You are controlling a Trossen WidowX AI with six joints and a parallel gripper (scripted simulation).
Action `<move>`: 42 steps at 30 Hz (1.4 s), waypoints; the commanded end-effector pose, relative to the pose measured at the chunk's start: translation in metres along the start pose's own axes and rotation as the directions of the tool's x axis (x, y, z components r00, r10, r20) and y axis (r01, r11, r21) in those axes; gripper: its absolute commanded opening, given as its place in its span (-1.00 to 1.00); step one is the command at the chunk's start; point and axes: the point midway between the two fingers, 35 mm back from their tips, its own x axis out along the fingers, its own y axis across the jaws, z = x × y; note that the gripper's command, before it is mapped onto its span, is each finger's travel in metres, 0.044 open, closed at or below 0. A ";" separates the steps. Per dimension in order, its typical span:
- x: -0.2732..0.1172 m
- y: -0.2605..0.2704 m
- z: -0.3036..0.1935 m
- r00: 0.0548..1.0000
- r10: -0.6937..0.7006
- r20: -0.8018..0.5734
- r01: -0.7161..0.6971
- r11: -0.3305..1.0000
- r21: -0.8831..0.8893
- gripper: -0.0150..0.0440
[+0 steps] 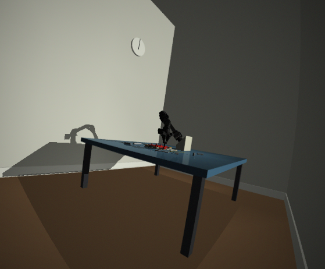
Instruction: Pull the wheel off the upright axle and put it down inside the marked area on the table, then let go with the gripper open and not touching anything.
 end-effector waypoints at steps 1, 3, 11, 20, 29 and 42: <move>-0.003 0.001 0.000 1.000 0.000 -0.005 0.000 1.000 0.006 -0.49; -0.003 0.001 0.000 1.000 0.000 -0.005 0.000 1.000 0.006 -0.49; -0.007 0.001 0.000 1.000 0.000 -0.005 0.000 1.000 0.005 -0.49; -0.038 -0.001 0.000 1.000 -0.001 -0.006 0.001 1.000 0.005 -0.49; -0.035 -0.013 -0.028 1.000 0.000 -0.008 0.000 1.000 -0.003 -0.49; -0.041 -0.048 -0.087 1.000 -0.001 -0.014 0.001 1.000 0.001 -0.49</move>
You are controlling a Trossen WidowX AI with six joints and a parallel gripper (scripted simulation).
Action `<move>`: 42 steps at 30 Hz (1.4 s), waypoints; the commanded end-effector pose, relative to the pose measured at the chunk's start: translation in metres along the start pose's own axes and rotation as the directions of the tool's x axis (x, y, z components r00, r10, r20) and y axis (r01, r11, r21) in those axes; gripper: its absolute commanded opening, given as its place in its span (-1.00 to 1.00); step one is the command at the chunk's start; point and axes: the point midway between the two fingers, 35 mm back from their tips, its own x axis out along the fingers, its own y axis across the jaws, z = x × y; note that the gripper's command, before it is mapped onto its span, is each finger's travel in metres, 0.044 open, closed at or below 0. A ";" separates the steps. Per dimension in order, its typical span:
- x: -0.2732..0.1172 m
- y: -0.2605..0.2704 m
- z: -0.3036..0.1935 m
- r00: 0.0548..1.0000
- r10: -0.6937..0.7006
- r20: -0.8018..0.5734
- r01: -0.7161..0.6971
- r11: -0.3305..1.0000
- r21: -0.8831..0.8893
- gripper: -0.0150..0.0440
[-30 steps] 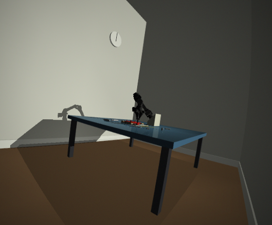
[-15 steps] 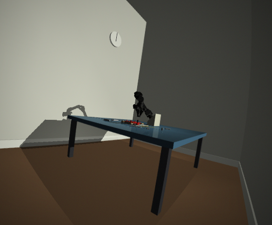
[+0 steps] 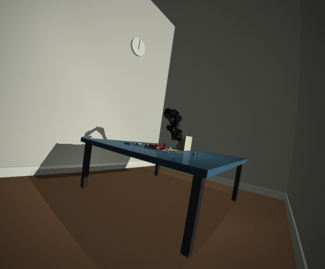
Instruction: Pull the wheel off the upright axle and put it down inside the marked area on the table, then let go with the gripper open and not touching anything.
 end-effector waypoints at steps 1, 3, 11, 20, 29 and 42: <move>0.003 -0.016 -0.019 1.000 -0.013 0.006 0.013 1.000 -0.005 -0.49; 0.003 -0.023 -0.027 1.000 -0.014 0.007 0.014 1.000 -0.004 -0.49; 0.006 -0.027 -0.033 1.000 -0.014 0.008 0.014 1.000 -0.003 -0.49; 0.024 -0.027 -0.033 1.000 -0.014 0.009 0.014 1.000 -0.003 -0.49; 0.071 -0.026 -0.033 1.000 -0.013 0.009 0.013 1.000 -0.003 -0.49; 0.104 -0.027 -0.032 1.000 -0.013 0.006 0.013 1.000 0.005 -0.40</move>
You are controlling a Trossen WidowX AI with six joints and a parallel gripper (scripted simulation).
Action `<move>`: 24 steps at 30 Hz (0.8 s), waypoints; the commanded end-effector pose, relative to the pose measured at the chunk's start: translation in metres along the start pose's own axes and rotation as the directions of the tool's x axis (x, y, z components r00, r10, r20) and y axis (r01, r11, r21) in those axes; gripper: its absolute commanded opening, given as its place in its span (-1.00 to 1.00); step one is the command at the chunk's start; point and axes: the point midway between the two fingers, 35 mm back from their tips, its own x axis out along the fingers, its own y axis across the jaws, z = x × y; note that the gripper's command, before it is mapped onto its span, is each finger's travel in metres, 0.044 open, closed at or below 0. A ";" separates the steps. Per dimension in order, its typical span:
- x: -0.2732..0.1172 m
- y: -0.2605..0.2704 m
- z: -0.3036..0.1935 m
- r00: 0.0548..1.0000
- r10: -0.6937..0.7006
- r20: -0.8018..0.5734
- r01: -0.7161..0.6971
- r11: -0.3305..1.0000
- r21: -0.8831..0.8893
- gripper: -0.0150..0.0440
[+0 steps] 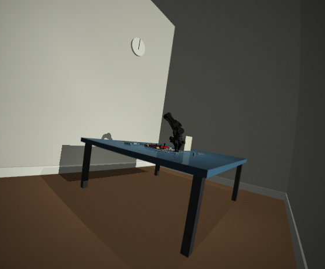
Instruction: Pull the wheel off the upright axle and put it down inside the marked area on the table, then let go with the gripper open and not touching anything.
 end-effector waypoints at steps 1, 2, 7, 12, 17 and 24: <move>0.000 0.000 0.000 1.000 -0.001 0.000 0.001 1.000 0.000 -0.31; 0.000 0.000 0.000 1.000 -0.001 0.000 0.001 1.000 0.000 -0.22; 0.000 0.000 0.000 1.000 -0.001 0.000 0.001 1.000 0.000 0.22; -0.010 0.001 0.000 1.000 -0.001 0.000 0.001 1.000 -0.001 0.53; -0.053 0.000 -0.001 1.000 -0.002 0.003 0.002 1.000 -0.006 0.53; -0.063 -0.014 0.003 1.000 0.003 0.004 -0.003 1.000 -0.015 0.79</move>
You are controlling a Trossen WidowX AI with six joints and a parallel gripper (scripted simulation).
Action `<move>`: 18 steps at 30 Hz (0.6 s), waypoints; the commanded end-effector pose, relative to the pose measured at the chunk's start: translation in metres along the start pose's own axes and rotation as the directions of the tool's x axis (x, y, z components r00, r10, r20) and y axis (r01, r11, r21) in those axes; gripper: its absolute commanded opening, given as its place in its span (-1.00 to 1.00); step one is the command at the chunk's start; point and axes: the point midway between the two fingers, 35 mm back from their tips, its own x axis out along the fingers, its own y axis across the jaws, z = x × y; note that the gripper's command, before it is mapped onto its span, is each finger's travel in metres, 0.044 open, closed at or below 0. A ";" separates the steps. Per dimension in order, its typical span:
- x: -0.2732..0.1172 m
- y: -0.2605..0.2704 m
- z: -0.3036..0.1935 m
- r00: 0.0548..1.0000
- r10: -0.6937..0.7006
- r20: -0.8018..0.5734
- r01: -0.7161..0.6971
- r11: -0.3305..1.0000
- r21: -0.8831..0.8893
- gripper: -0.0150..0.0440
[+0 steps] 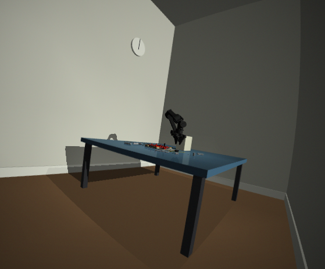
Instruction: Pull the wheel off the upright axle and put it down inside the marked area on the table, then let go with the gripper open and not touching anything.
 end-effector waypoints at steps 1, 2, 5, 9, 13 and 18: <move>-0.012 -0.023 0.009 1.000 -0.017 0.005 0.017 1.000 -0.006 0.88; -0.019 -0.032 0.012 1.000 -0.018 0.004 0.018 1.000 -0.006 0.97; -0.037 -0.059 0.024 1.000 -0.022 0.003 0.023 1.000 -0.005 1.00; -0.049 -0.083 0.036 1.000 -0.026 0.006 0.026 1.000 -0.003 1.00; -0.049 -0.083 0.036 1.000 -0.026 0.006 0.026 1.000 -0.003 1.00; -0.049 -0.083 0.036 1.000 -0.026 0.006 0.026 1.000 -0.003 1.00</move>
